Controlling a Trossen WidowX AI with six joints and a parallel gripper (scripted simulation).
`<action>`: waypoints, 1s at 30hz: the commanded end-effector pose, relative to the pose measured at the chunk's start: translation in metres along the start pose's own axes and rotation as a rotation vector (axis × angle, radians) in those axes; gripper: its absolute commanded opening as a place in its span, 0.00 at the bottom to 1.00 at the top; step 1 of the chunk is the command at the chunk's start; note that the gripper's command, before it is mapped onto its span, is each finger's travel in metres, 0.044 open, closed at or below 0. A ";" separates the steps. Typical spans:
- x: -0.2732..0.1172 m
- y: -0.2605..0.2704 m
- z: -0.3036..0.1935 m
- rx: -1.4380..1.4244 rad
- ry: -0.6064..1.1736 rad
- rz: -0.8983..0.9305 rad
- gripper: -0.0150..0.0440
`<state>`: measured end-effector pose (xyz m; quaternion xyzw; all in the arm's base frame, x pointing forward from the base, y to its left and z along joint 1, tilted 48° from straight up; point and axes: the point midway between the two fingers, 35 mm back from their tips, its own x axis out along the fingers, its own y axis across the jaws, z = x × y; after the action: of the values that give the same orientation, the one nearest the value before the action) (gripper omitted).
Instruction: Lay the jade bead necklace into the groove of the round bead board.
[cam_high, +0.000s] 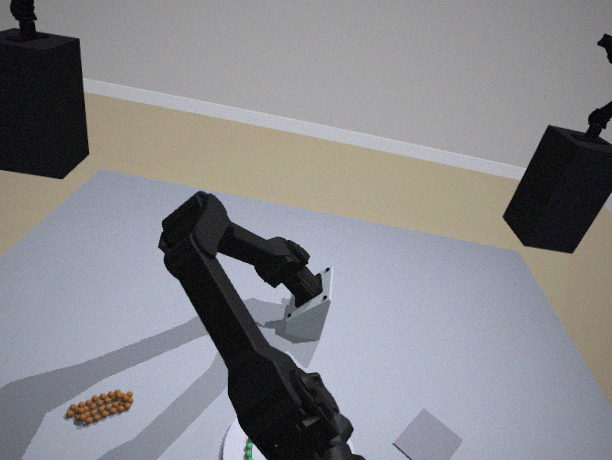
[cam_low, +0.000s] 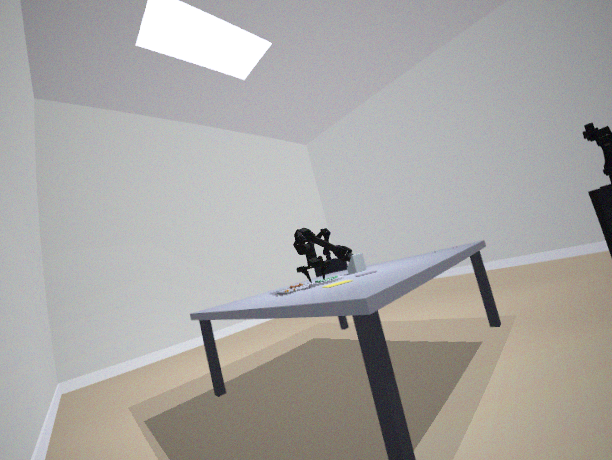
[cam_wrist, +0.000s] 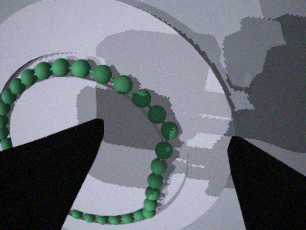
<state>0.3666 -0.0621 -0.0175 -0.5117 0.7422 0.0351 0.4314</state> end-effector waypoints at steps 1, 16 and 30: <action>-0.001 0.000 0.000 0.000 0.000 -0.001 1.00; -0.004 0.000 0.000 0.000 -0.002 -0.005 1.00; -0.032 0.002 -0.059 0.253 -0.001 -0.004 0.56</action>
<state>0.3436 -0.0647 0.0202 -0.4736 0.7437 -0.0271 0.4711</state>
